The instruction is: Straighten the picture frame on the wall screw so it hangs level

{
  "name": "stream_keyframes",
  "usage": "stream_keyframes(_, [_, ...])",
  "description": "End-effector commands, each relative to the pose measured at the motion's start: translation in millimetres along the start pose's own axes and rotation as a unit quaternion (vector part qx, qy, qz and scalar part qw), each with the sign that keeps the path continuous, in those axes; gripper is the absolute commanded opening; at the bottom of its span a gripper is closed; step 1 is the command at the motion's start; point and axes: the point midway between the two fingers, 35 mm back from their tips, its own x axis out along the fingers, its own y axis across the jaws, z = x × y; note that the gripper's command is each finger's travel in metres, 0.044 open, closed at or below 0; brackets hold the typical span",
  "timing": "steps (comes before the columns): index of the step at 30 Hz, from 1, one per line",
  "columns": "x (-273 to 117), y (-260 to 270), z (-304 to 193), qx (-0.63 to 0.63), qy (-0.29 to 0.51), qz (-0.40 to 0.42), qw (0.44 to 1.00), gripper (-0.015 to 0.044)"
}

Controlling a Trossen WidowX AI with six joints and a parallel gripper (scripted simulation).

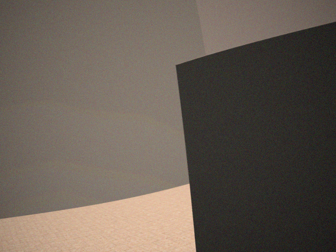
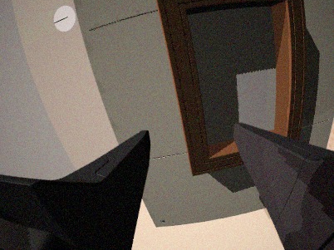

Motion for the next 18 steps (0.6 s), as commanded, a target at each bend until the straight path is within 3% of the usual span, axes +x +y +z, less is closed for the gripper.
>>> stream_keyframes(1, [-30,-3,6,0.035,-0.004,0.001,0.999,0.026])
stream_keyframes(8, [-38,-3,8,0.045,-0.002,0.0,0.999,0.026])
stream_keyframes(18, [-60,51,23,0.104,-0.005,0.0,0.995,0.026])
